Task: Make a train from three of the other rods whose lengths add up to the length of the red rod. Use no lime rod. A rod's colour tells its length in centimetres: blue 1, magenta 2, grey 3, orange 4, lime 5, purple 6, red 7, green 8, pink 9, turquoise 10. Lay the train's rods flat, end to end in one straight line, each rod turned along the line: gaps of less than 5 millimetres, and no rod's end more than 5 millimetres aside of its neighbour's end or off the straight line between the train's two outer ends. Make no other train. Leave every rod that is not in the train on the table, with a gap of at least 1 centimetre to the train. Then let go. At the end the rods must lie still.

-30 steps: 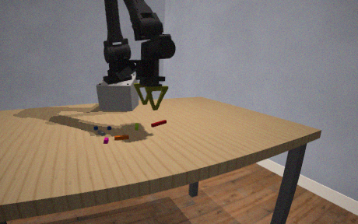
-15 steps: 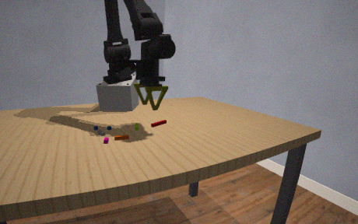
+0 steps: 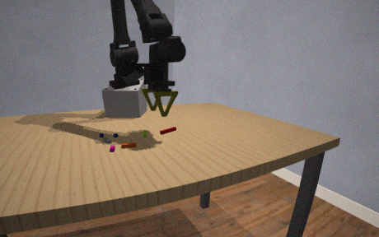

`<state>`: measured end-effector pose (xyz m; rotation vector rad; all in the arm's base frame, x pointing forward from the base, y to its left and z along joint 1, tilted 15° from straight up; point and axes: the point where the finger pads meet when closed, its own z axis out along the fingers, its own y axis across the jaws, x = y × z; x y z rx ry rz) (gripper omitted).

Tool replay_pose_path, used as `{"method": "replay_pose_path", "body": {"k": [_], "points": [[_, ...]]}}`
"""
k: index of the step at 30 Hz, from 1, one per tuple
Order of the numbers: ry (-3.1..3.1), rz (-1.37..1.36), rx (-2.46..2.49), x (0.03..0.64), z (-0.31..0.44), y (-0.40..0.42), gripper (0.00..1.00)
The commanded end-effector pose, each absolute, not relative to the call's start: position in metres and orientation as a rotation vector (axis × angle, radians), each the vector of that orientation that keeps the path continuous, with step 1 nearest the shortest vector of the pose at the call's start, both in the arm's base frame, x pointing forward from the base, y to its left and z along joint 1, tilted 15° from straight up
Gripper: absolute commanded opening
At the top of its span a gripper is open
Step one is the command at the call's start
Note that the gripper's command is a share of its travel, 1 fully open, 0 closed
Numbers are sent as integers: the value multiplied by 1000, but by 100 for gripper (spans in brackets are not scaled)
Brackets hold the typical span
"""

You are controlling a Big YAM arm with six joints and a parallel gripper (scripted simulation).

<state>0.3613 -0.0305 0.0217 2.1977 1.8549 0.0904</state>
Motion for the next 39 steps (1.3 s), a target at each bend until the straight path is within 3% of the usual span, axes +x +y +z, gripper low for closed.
{"method": "replay_pose_path", "body": {"k": [1, 39], "points": [[1850, 100, 2190, 362, 22, -27, 100], [1895, 102, 2138, 362, 27, -39, 100]]}}
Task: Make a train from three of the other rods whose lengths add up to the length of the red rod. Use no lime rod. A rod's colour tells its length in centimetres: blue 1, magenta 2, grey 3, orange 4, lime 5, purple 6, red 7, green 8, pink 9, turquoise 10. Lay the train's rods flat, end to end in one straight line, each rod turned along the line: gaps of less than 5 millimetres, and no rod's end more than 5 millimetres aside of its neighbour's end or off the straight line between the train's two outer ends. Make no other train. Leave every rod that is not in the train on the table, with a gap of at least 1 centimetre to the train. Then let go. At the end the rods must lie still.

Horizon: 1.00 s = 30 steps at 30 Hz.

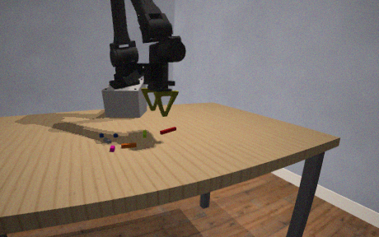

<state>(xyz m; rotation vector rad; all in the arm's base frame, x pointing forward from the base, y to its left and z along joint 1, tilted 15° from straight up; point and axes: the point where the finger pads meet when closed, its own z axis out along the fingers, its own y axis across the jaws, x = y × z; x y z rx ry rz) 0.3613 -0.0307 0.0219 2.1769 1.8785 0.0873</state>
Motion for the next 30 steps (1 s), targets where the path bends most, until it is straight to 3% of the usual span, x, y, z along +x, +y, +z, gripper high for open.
{"method": "replay_pose_path", "body": {"k": [1, 30], "points": [[1914, 101, 2118, 362, 28, -40, 100], [2495, -42, 1392, 343, 29, -96, 100]]}}
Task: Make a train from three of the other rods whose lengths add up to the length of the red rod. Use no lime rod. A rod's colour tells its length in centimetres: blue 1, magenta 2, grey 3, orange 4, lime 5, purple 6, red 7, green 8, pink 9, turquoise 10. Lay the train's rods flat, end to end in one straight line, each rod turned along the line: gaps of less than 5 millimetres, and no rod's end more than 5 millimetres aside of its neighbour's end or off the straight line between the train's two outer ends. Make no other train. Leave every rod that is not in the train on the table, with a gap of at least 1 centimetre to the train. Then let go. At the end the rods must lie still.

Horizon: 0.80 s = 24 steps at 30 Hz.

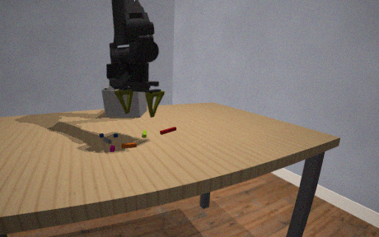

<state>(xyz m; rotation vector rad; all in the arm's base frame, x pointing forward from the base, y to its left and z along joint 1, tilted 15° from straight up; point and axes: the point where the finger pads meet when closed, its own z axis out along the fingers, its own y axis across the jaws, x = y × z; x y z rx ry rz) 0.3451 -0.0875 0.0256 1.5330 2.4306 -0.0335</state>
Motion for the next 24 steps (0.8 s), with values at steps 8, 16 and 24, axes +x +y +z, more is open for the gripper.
{"method": "replay_pose_path", "body": {"k": [8, 16, 24], "points": [[2589, -72, 1221, 338, 29, -107, 100], [2705, -115, 942, 330, 31, -124, 100], [2774, -143, 752, 323, 29, -135, 100]]}}
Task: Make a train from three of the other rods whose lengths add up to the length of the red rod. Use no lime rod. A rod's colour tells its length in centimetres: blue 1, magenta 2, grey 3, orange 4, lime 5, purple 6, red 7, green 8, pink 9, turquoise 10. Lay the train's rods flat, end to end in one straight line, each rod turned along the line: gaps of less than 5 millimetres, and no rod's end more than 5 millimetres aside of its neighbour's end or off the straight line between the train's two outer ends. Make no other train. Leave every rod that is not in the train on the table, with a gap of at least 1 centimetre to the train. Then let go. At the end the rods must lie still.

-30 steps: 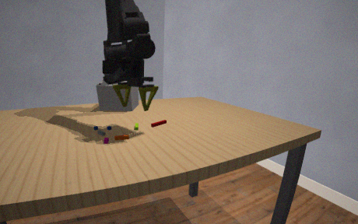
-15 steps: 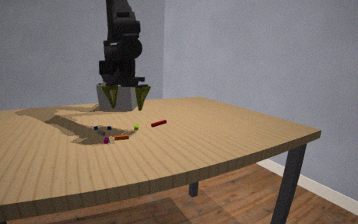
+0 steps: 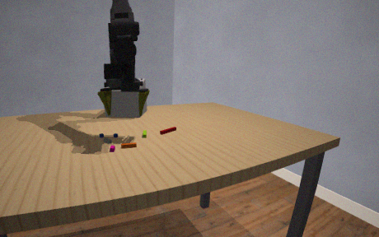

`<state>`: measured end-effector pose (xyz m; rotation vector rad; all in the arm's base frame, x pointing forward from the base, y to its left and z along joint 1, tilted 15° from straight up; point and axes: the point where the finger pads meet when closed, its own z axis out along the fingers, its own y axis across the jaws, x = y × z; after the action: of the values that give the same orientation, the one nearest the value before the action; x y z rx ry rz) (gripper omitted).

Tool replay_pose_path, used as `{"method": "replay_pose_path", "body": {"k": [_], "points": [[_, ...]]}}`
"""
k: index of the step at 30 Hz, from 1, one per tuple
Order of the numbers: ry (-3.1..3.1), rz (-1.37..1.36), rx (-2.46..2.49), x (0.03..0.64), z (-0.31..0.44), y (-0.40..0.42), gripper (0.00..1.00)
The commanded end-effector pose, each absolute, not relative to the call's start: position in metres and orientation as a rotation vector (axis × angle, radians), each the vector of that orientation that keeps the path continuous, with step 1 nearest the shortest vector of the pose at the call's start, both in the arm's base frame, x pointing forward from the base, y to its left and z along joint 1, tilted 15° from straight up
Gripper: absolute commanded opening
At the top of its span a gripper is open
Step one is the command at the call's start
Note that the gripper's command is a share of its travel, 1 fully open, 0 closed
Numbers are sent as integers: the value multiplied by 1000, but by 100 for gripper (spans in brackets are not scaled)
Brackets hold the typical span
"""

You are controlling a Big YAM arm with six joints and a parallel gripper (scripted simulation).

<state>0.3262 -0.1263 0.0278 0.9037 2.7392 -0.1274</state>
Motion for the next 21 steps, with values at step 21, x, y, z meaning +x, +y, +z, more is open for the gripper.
{"method": "replay_pose_path", "body": {"k": [21], "points": [[2883, -220, 204, 305, 31, -163, 100]]}}
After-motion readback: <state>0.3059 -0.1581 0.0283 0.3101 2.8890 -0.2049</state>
